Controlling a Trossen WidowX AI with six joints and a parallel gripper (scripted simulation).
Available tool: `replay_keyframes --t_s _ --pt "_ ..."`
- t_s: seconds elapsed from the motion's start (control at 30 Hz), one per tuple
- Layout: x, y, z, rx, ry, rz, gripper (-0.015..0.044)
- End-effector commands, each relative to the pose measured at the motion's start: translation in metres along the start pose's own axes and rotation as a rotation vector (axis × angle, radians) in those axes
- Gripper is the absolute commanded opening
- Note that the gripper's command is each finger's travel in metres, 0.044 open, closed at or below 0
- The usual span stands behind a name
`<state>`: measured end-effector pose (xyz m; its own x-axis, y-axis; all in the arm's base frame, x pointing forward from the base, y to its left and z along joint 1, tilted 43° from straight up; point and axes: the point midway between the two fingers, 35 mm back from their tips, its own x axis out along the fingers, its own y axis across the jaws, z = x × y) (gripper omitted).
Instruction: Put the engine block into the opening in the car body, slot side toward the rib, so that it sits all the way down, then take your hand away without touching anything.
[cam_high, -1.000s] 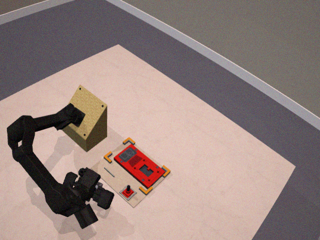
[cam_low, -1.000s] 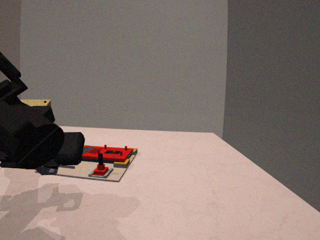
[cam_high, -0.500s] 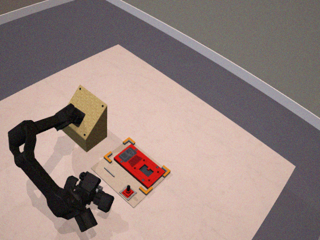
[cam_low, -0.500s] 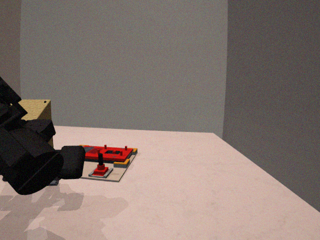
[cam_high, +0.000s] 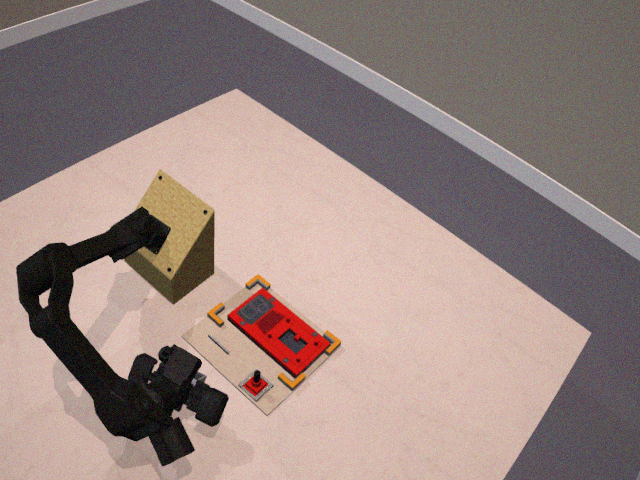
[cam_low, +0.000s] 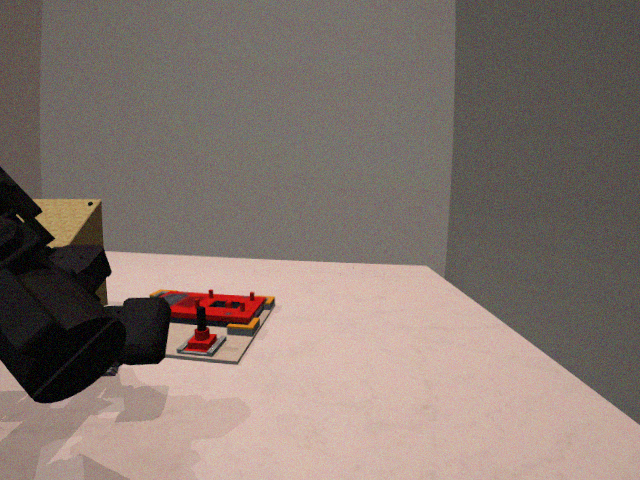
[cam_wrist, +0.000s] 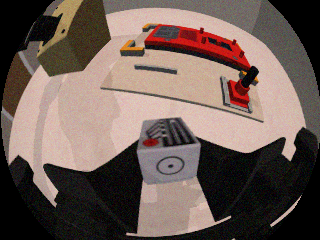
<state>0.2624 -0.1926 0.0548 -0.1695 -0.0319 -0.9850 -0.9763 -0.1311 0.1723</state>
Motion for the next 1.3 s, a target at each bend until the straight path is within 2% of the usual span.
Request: replay_keyframes --t_s 0.0,0.27,0.47,0.83,1.27 --pt "0.0 0.0 0.0 0.001 0.001 -0.001 0.0236" --pt "0.0 0.0 0.0 0.001 0.001 -0.001 0.044" --pt "-0.002 0.0 0.0 -0.001 0.002 0.002 0.044" --pt "-0.045 0.0 -0.002 -0.003 0.005 0.003 0.044" --pt "-0.042 -0.001 -0.002 -0.008 0.003 0.0 0.044"
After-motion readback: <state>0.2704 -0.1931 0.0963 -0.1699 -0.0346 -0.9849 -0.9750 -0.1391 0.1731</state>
